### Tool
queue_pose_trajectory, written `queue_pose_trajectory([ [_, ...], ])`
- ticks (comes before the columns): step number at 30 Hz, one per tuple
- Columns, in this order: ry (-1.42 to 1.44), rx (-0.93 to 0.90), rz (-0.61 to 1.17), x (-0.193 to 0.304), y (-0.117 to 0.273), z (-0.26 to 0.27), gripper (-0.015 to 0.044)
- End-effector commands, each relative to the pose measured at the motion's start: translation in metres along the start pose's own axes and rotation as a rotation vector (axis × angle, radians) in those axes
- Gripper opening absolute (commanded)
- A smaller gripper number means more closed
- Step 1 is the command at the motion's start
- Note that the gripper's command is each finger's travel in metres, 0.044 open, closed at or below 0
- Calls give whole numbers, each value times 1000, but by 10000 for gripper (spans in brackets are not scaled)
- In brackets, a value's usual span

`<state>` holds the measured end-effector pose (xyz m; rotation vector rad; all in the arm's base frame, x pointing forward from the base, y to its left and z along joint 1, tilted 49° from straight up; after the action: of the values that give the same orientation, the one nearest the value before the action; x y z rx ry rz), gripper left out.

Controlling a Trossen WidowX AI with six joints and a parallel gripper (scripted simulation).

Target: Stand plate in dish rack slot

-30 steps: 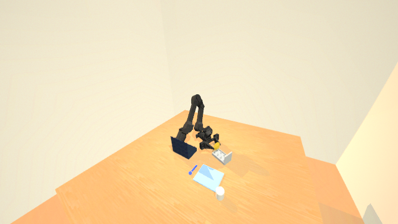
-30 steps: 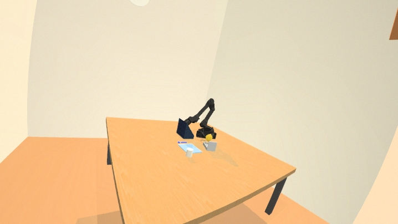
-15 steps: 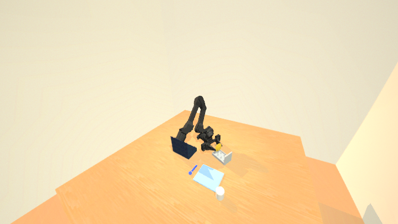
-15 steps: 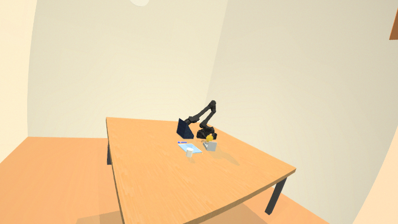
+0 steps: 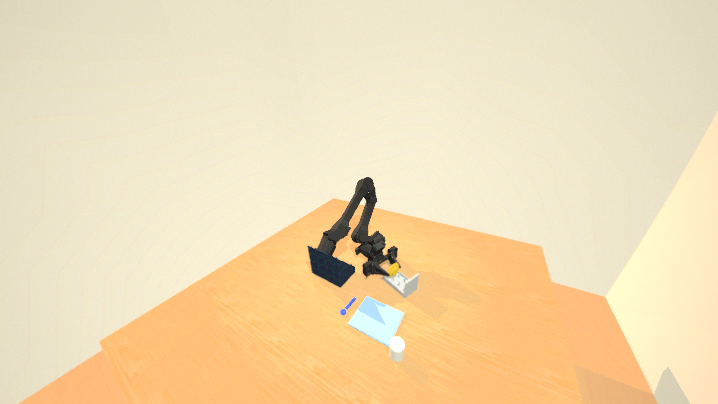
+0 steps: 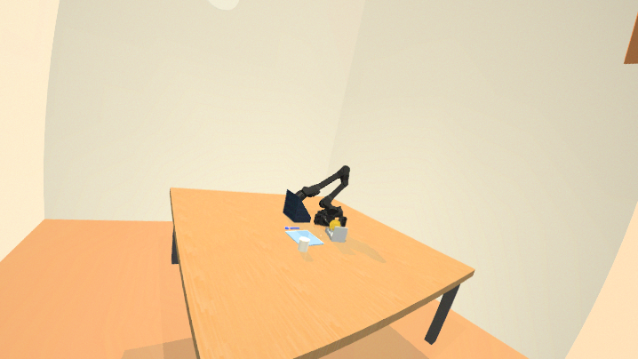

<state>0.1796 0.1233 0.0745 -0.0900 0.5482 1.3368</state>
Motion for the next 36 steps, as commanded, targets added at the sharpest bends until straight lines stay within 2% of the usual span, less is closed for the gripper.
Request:
queue_pose_trajectory([
  [1,0,0,0,-1,0,0,0],
  [5,0,0,0,-1,0,0,0],
  [20,-1,0,0,0,0,0,394],
  [29,-1,1,0,-1,0,1,400],
  [36,2,21,0,-37,-8,22,400],
])
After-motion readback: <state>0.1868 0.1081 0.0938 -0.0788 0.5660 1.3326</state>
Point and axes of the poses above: the point midway between the two fingers, 35 mm back from their tips, its own y axis back along the fingers, its own z axis across the jaws, x = y × z, the point moved 8 cm from there along y, back along the fingers, and after that the axes turned 15 degrees about -y, right-handed, at the moved point
